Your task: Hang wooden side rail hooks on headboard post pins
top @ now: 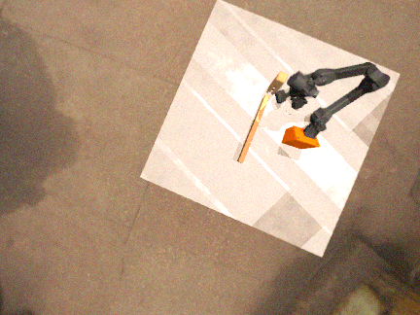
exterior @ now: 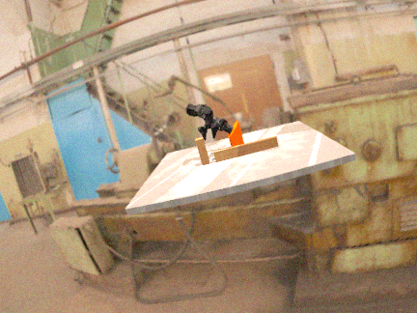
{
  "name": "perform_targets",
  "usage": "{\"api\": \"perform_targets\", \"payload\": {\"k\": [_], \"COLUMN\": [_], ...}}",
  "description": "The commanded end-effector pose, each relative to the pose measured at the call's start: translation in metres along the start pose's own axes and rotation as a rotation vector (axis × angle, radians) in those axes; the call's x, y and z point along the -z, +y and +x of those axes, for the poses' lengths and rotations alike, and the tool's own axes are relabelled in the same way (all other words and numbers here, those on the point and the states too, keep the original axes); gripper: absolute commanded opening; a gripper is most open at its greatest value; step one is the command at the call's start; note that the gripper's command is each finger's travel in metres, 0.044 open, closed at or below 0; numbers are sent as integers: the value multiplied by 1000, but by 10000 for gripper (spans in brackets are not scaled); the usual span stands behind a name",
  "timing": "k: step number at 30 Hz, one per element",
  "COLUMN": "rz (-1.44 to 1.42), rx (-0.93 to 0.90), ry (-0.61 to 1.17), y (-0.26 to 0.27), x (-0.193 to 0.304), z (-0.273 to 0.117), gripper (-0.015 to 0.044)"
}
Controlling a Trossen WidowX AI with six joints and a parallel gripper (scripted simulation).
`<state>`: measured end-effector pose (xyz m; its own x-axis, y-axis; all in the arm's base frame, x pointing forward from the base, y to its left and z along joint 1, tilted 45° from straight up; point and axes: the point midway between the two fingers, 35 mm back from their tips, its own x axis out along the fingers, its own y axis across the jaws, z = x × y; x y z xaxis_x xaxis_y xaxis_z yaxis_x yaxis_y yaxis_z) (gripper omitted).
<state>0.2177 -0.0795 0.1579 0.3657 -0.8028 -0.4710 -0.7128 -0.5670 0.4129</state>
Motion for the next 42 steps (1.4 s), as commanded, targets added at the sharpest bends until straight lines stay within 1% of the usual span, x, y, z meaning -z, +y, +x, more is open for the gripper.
{"api": "perform_targets", "payload": {"k": [1,10,33,42], "rz": [83,241,251,607], "rx": [-36,-142,-145,-187], "ry": [-59,-144,-148,-284], "y": [-8,-25,-27,-80], "x": [10,26,26,4], "z": [0,1,2,11], "gripper": [440,440,440,440]}}
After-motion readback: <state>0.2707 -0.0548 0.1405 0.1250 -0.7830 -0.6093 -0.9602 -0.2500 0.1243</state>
